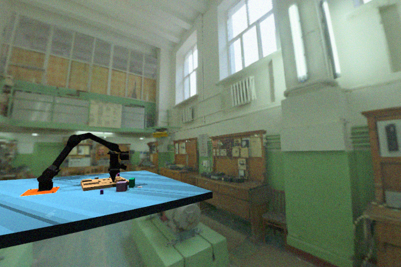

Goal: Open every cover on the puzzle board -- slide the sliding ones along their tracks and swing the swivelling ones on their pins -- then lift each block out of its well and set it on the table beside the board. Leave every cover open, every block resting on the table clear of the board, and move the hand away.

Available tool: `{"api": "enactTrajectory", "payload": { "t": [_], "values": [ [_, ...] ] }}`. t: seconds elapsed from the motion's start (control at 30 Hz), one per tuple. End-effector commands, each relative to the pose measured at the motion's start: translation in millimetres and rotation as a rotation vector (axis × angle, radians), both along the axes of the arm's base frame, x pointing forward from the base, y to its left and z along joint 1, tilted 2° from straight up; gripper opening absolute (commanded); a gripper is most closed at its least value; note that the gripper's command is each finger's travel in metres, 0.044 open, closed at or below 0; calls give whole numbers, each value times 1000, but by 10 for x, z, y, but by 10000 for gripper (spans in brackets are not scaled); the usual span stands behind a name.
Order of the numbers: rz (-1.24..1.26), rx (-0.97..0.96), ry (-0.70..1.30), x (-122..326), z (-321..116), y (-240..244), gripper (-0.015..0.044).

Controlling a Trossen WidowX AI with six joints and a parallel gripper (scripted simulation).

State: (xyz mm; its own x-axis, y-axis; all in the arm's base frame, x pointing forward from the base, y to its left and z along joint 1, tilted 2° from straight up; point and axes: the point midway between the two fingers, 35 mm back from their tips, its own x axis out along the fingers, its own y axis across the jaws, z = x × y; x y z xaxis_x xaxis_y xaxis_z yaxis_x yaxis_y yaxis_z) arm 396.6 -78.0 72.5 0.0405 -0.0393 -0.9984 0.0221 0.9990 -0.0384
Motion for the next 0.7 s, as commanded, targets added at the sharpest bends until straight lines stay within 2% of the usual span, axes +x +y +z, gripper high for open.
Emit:
{"api": "enactTrajectory", "payload": {
  "t": [0.0, 0.07, 0.67],
  "values": [
    [-47, 2, -1, -1, 30, 1, 105],
    [-106, 4, -3, 1, 60, 3, 144],
    [-634, 24, -25, 1, 325, 23, 144]
  ]
}}
